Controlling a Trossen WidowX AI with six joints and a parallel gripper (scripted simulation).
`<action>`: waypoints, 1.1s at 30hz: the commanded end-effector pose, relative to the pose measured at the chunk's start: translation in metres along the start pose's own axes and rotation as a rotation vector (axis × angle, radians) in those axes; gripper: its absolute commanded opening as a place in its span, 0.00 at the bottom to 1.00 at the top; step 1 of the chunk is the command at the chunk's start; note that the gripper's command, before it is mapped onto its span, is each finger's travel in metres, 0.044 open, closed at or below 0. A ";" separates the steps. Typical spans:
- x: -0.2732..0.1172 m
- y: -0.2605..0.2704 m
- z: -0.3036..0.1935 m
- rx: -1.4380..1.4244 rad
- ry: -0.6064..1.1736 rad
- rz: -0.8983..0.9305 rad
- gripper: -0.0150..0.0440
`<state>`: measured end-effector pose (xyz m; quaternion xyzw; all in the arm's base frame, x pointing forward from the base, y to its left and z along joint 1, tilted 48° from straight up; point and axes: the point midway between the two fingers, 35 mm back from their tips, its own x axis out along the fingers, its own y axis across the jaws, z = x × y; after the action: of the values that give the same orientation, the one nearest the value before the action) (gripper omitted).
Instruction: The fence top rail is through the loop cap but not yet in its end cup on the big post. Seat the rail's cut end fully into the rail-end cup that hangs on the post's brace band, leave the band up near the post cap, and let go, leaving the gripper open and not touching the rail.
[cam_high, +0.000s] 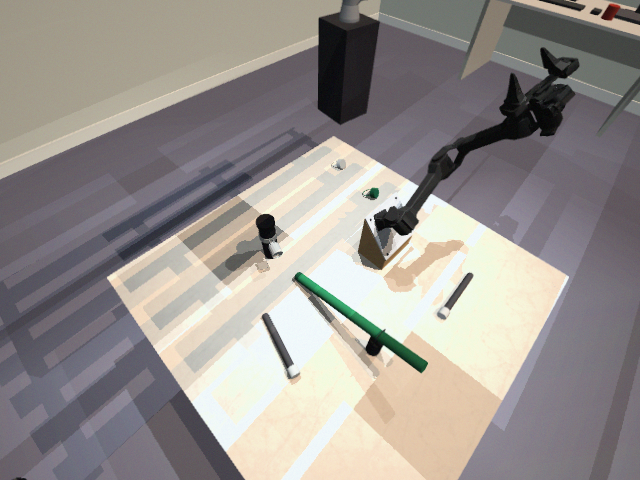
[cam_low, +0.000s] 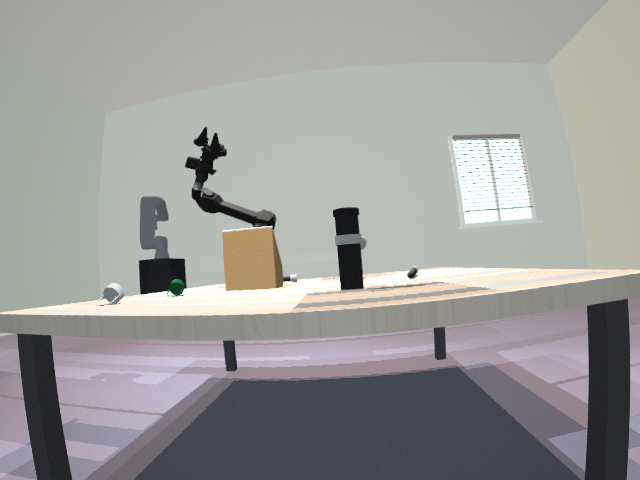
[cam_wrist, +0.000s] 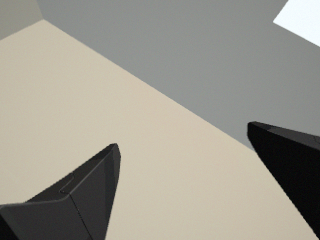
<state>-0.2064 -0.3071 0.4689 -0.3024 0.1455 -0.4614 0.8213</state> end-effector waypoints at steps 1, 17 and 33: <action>0.000 0.000 0.001 0.002 -0.005 -0.002 0.98; -0.032 0.062 0.222 -0.182 -0.391 -0.182 1.00; -0.021 0.281 0.385 -0.421 -0.722 0.094 1.00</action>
<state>0.1215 -0.0568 0.6089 -0.5843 -0.0621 -0.2981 0.7522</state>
